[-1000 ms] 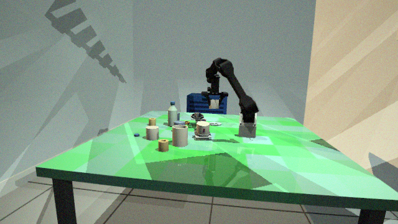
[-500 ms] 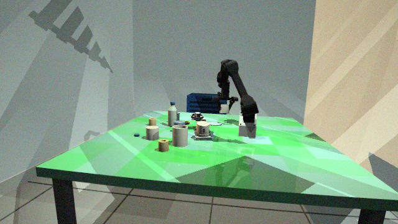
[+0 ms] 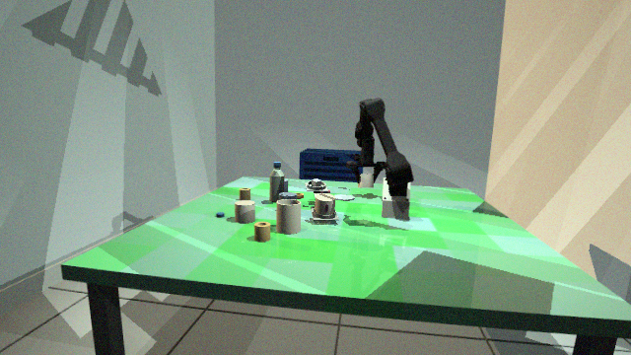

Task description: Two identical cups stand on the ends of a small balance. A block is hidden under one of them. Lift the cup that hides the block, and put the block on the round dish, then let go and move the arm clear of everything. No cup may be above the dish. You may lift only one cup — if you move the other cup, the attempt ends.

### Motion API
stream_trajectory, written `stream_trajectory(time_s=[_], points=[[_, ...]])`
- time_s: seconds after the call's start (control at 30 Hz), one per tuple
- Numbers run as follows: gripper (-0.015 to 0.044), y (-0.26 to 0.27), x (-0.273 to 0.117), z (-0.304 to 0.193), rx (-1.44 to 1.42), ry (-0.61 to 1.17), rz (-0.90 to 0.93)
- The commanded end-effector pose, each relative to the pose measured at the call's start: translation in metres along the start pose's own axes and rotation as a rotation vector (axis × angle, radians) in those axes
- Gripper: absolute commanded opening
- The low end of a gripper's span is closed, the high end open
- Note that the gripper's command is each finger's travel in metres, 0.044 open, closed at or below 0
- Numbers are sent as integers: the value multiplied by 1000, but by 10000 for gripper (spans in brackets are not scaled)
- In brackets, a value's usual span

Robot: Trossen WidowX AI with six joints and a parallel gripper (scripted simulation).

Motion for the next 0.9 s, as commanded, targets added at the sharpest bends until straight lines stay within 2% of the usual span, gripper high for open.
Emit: stream_trajectory(time_s=[0.0, 0.67, 0.87], points=[[0, 0, 20, -2, 7, 11, 7], [0, 0, 48, -3, 6, 12, 8], [157, 0, 42, -2, 1, 10, 2]])
Point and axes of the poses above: the point midway between the two fingers, 35 mm back from their tips, its own x axis out along the fingers, its own y axis across the jaws, z = x × y, the point moved 2 cm from there along -x, back along the fingers, and after that the axes turned 13 degrees about -x, right-handed, at the moved point
